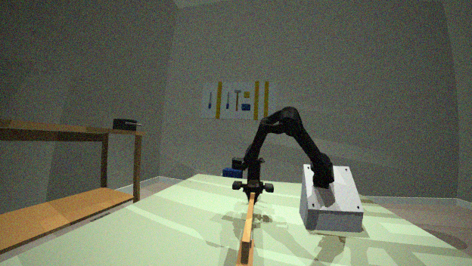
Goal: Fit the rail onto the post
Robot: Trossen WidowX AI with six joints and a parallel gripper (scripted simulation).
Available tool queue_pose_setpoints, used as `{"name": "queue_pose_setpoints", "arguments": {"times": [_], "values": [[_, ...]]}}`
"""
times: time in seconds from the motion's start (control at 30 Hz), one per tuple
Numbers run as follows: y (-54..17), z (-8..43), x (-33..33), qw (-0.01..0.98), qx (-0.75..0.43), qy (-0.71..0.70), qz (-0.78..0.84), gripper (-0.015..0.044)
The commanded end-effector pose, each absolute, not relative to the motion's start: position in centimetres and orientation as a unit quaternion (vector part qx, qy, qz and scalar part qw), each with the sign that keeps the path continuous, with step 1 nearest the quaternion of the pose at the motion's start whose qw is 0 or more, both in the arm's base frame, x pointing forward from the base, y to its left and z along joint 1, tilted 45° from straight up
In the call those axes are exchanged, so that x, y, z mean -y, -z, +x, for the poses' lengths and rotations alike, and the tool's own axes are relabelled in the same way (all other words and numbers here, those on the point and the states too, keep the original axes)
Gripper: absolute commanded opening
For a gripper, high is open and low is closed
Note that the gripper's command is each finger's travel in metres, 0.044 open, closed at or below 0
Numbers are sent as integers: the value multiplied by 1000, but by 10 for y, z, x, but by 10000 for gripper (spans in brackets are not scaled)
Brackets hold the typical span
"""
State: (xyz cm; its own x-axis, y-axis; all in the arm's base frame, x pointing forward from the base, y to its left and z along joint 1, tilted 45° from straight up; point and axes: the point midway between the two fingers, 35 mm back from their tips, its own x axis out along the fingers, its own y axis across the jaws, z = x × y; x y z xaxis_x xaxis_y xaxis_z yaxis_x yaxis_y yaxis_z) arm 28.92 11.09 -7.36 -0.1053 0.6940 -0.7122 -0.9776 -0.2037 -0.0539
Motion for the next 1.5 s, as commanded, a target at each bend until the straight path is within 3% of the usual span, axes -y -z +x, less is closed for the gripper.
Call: {"name": "queue_pose_setpoints", "arguments": {"times": [0.0,1.47], "values": [[70,292,-108,594,-220,-707,-315,0],[66,290,-104,594,-220,-707,-315,0]]}}
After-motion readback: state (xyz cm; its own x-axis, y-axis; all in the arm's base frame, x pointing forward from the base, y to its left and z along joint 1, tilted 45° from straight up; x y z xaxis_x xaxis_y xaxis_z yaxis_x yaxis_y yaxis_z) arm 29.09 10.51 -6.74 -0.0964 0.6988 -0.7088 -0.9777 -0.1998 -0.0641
